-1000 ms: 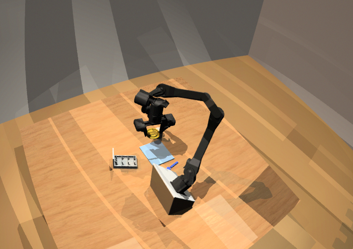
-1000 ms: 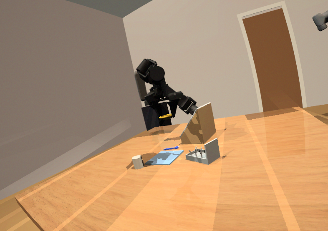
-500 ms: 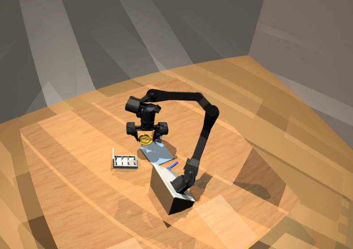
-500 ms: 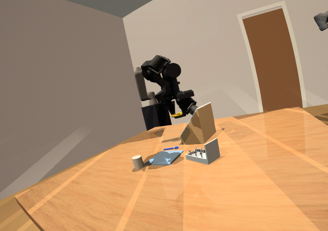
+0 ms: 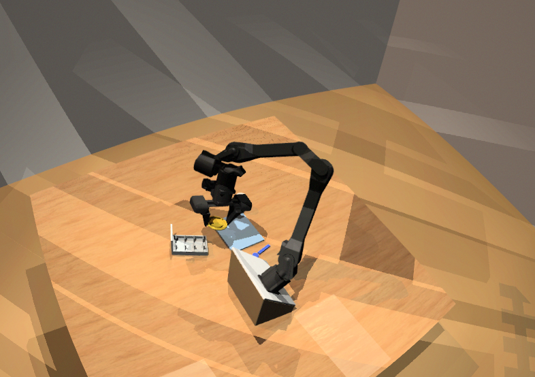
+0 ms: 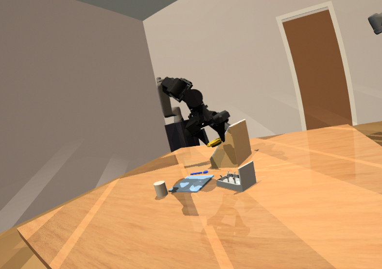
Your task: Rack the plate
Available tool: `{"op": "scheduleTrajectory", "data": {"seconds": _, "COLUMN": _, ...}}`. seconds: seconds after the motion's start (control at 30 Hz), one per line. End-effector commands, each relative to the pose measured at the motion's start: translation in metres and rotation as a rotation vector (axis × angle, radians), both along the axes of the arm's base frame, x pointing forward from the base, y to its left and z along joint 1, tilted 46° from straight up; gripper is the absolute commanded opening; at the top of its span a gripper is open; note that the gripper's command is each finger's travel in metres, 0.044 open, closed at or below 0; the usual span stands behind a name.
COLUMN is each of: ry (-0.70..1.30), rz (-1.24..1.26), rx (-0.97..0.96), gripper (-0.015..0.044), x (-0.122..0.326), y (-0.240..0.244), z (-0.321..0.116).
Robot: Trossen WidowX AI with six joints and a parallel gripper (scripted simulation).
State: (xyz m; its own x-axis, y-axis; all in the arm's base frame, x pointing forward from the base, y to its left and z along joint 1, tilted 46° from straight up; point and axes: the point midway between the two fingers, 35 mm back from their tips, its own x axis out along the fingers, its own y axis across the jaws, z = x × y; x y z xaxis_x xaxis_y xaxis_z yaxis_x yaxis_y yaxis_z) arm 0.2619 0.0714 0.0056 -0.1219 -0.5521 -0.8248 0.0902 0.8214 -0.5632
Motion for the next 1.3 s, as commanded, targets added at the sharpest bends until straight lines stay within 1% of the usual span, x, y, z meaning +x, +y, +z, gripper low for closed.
{"op": "scheduleTrajectory", "data": {"seconds": 0.0, "ry": 0.075, "rz": 0.040, "rx": 0.084, "gripper": 0.0000, "x": -0.003, "y": -0.006, "z": -0.010}}
{"op": "scheduleTrajectory", "data": {"seconds": 0.33, "ry": 0.190, "rz": 0.153, "rx": 0.282, "gripper": 0.0000, "x": -0.005, "y": -0.016, "z": -0.030}}
{"op": "scheduleTrajectory", "data": {"seconds": 0.63, "ry": 0.242, "rz": 0.284, "rx": 0.464, "gripper": 0.0000, "x": -0.005, "y": -0.023, "z": -0.045}}
{"op": "scheduleTrajectory", "data": {"seconds": 0.93, "ry": 0.244, "rz": 0.441, "rx": 0.635, "gripper": 0.0000, "x": -0.004, "y": -0.030, "z": -0.057}}
{"op": "scheduleTrajectory", "data": {"seconds": 1.27, "ry": 0.191, "rz": 0.644, "rx": 0.796, "gripper": 0.0000, "x": -0.001, "y": -0.037, "z": -0.066}}
